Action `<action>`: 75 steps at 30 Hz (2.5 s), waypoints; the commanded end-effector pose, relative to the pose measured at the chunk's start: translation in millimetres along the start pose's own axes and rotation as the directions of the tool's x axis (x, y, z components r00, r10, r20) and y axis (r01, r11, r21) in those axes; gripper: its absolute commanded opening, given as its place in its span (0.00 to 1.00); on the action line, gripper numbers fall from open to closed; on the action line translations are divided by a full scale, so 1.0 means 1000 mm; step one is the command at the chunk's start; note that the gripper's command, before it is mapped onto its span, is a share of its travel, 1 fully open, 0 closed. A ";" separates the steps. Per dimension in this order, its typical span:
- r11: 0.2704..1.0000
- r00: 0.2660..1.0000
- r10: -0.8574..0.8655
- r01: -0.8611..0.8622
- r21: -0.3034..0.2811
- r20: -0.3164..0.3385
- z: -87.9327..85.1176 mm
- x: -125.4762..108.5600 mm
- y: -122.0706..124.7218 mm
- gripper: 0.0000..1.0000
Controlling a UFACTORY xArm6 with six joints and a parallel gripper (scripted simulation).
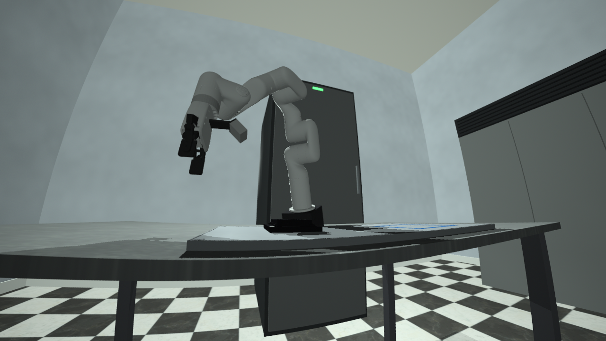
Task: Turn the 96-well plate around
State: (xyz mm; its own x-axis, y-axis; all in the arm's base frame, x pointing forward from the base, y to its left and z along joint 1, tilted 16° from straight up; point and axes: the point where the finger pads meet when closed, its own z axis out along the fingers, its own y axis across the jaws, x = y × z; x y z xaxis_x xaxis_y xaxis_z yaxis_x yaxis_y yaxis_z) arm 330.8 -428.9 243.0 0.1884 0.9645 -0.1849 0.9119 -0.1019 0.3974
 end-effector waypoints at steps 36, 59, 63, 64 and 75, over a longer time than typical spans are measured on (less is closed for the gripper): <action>0.587 0.590 -0.798 0.807 0.061 -0.128 0.025 0.156 -0.010 1.00; 0.096 0.097 -0.977 0.995 0.014 -0.191 0.032 0.232 -0.036 1.00; 0.006 0.006 -0.980 1.000 0.002 -0.198 0.032 0.243 -0.040 1.00; 0.006 0.006 -0.980 1.000 0.002 -0.198 0.032 0.243 -0.040 1.00; 0.006 0.006 -0.980 1.000 0.002 -0.198 0.032 0.243 -0.040 1.00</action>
State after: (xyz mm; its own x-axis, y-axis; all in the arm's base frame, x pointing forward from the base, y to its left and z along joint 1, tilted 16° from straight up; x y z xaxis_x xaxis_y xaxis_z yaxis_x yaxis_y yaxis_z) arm 350.6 -197.9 151.6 -0.9652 0.1560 -0.2100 0.1956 0.9633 -0.1836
